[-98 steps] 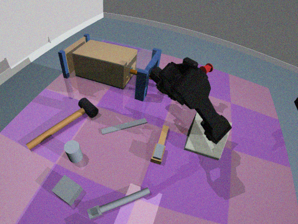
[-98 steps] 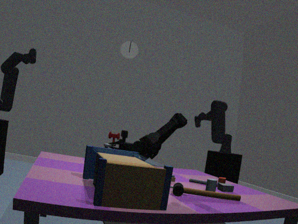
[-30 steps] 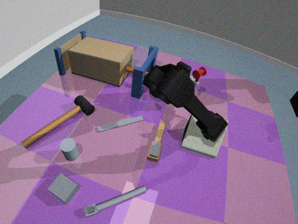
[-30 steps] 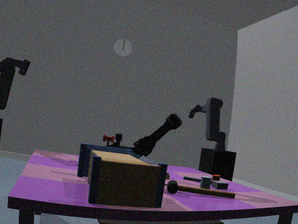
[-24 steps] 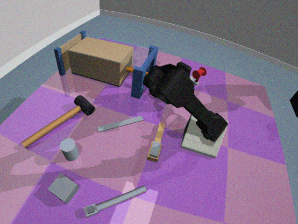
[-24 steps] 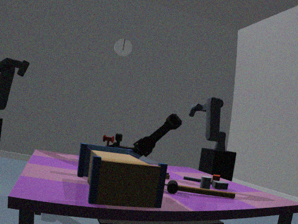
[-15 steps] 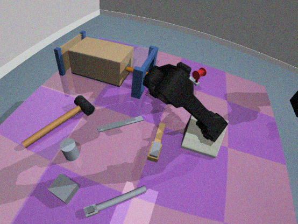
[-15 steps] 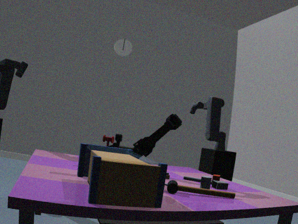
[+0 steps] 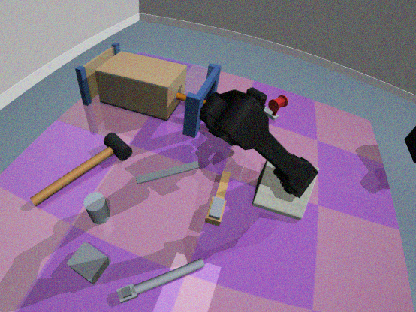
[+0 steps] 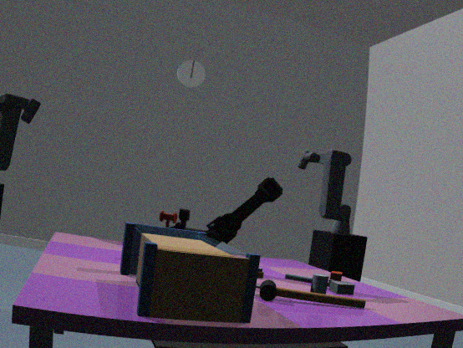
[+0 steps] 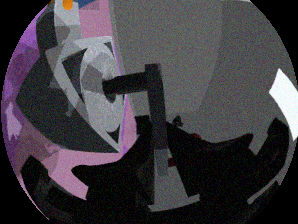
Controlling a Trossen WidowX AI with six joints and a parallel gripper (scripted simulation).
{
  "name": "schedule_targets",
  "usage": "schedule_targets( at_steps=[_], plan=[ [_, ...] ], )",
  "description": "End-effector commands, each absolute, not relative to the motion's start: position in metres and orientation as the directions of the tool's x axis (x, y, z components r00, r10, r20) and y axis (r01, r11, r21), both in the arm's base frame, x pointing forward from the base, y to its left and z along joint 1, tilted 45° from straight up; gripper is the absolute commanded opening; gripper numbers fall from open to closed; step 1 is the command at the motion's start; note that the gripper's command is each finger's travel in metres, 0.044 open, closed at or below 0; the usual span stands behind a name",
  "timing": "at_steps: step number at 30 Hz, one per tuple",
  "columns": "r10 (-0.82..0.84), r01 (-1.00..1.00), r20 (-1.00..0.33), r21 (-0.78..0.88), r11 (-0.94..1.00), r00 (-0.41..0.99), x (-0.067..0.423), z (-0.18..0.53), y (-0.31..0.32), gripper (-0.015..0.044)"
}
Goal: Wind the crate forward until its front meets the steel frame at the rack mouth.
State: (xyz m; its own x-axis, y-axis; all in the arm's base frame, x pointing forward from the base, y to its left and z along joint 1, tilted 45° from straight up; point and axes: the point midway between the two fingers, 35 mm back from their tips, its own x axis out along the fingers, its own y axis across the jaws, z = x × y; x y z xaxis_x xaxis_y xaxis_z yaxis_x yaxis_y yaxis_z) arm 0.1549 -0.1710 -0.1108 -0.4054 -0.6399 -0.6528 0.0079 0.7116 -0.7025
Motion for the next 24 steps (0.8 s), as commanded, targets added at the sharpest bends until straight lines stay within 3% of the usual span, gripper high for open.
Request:
schedule_targets(
  at_steps=[1, 23, 24],
  plan=[
    [-0.642, 0.013, -0.651, -0.707, 0.708, -0.405, 0.1552, -0.1114, -0.1706, 0.0000],
    [-0.642, 0.013, -0.651, -0.706, 0.708, -0.406, 0.1550, -0.1145, -0.1675, 0.0000],
    [-0.640, 0.009, -0.653, -0.703, 0.712, -0.405, 0.1548, -0.1142, -0.1677, 0.0026]
  ],
)
